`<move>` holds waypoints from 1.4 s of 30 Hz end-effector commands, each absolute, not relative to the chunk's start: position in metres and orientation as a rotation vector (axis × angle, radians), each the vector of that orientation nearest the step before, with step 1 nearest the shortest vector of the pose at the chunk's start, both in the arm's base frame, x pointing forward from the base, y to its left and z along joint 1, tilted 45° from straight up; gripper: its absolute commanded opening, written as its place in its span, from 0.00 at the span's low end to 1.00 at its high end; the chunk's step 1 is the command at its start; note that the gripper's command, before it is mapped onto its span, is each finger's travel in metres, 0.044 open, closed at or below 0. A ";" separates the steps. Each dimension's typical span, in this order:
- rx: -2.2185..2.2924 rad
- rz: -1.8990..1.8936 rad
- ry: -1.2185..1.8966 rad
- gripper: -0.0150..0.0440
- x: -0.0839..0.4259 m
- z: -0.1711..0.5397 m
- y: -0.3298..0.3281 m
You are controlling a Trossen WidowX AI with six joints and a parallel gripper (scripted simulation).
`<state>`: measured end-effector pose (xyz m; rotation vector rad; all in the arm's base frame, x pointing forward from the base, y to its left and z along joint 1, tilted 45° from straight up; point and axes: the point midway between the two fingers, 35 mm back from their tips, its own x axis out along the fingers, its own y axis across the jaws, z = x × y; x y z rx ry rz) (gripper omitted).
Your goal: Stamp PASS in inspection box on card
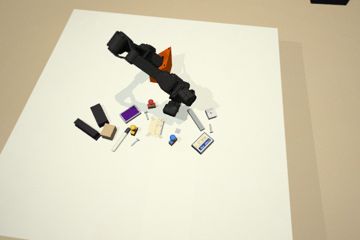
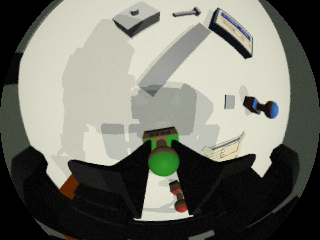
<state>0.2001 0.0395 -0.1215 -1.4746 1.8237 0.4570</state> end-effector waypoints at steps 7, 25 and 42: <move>-1.473 0.456 1.823 0.68 0.200 -0.121 0.040; -1.480 0.465 1.823 0.68 0.208 -0.037 0.122; -1.488 0.468 1.820 0.68 0.209 -0.038 0.122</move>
